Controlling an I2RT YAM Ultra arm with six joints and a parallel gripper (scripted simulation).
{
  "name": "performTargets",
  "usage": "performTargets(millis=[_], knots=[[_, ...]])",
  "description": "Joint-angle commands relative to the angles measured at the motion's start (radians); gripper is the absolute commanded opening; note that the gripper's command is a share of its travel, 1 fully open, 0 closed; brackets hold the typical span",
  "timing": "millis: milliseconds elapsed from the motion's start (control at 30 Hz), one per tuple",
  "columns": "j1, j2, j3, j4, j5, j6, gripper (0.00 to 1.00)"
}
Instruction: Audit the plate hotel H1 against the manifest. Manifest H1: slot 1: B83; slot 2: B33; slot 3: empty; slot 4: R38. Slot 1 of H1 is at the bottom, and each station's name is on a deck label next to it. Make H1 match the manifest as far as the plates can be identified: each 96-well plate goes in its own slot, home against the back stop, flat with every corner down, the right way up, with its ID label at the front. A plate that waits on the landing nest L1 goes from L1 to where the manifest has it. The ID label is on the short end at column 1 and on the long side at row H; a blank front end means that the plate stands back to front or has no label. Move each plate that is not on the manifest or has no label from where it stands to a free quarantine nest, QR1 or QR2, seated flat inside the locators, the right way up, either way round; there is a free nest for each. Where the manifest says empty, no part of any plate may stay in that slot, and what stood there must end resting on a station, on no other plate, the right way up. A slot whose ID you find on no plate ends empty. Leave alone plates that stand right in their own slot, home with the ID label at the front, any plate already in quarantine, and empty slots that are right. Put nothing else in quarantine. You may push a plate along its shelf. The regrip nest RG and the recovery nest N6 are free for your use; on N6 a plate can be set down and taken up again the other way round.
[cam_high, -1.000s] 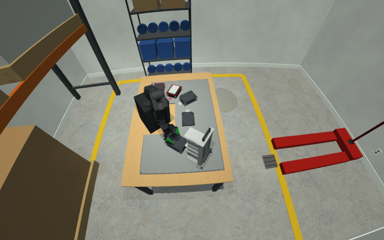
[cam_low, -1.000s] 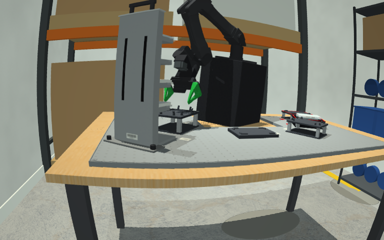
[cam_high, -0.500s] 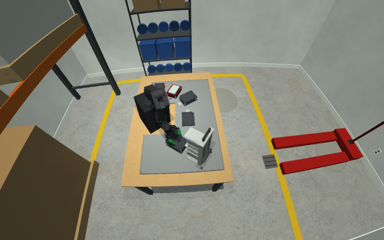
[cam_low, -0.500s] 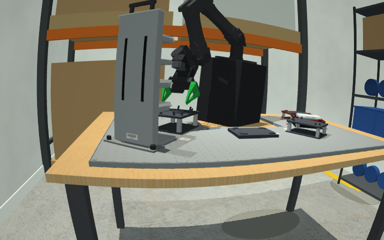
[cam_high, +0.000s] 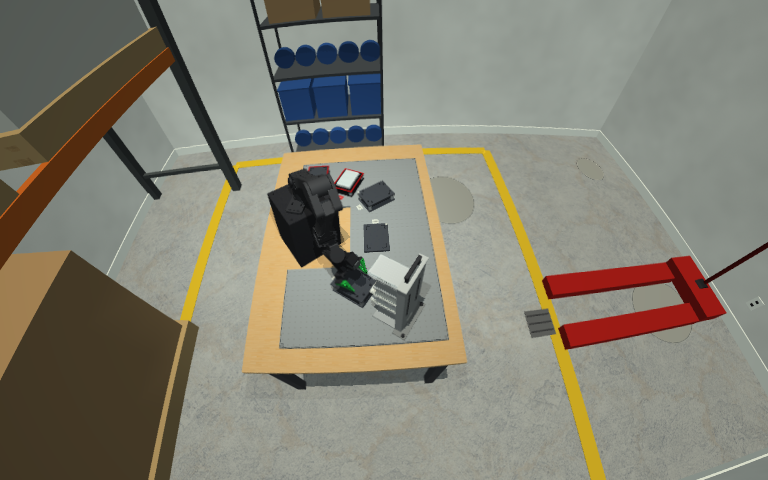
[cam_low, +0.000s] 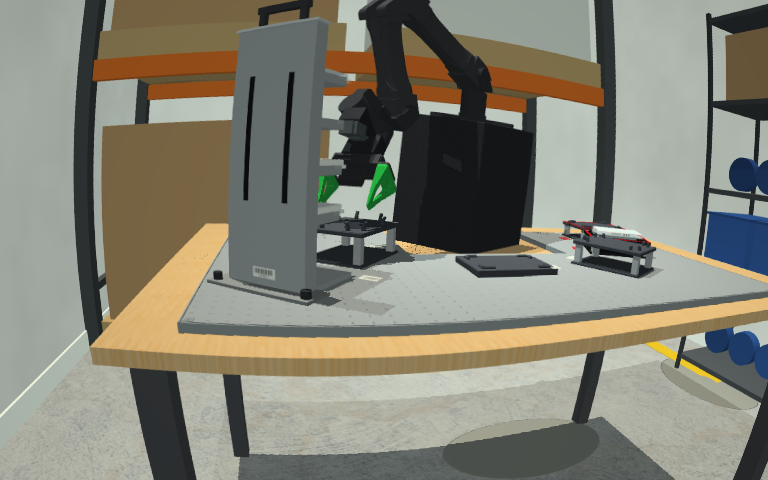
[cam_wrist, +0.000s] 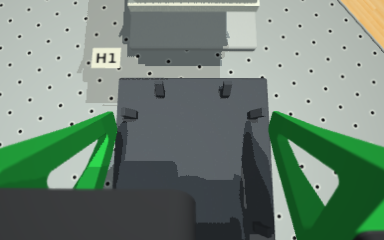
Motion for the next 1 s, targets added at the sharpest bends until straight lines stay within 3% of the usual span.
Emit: performTargets(millis=[0,967], knots=[[0.004,-0.015,0.030,-0.019,-0.001,0.010,1.00],[0.061,-0.030,0.151,-0.127,0.039,0.051,1.00]])
